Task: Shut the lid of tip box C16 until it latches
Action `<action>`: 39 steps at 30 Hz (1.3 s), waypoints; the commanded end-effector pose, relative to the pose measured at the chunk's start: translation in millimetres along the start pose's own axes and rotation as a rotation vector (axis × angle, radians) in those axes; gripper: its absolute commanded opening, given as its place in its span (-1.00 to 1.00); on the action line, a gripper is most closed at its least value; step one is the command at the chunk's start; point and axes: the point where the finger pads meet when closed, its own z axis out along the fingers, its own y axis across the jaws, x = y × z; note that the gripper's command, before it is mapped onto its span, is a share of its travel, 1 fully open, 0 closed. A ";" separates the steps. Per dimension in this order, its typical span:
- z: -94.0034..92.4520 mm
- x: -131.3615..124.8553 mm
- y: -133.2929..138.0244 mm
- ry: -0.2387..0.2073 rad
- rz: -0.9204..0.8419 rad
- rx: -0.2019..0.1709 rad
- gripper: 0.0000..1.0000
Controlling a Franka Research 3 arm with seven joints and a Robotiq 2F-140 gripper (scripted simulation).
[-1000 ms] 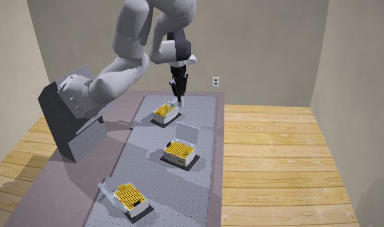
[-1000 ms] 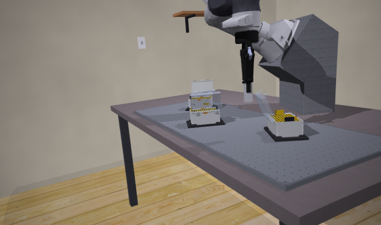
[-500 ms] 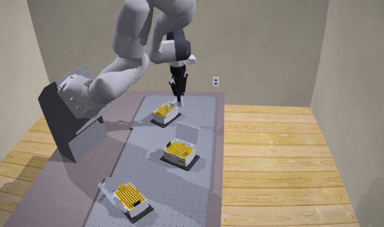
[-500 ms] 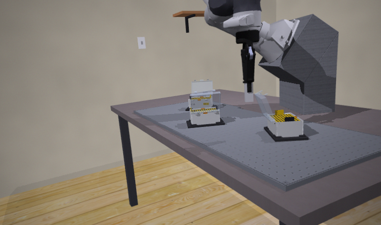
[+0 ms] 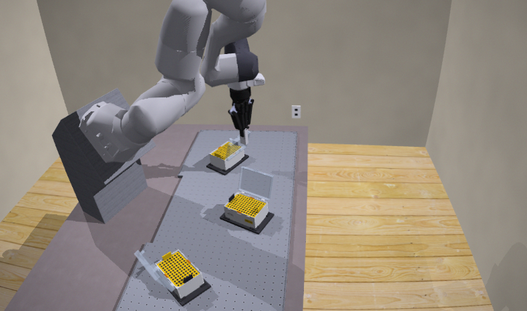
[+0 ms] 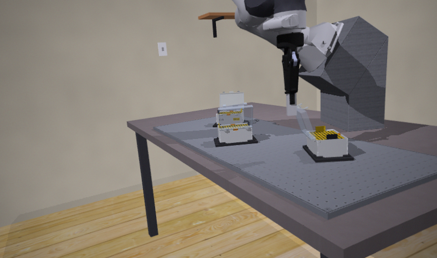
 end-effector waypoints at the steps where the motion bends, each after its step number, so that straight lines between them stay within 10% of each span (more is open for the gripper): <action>1: -0.4 -3.3 0.1 0.000 0.023 -0.003 -1.00; 39: -6.5 -48.2 -1.0 0.000 0.023 -0.003 -1.00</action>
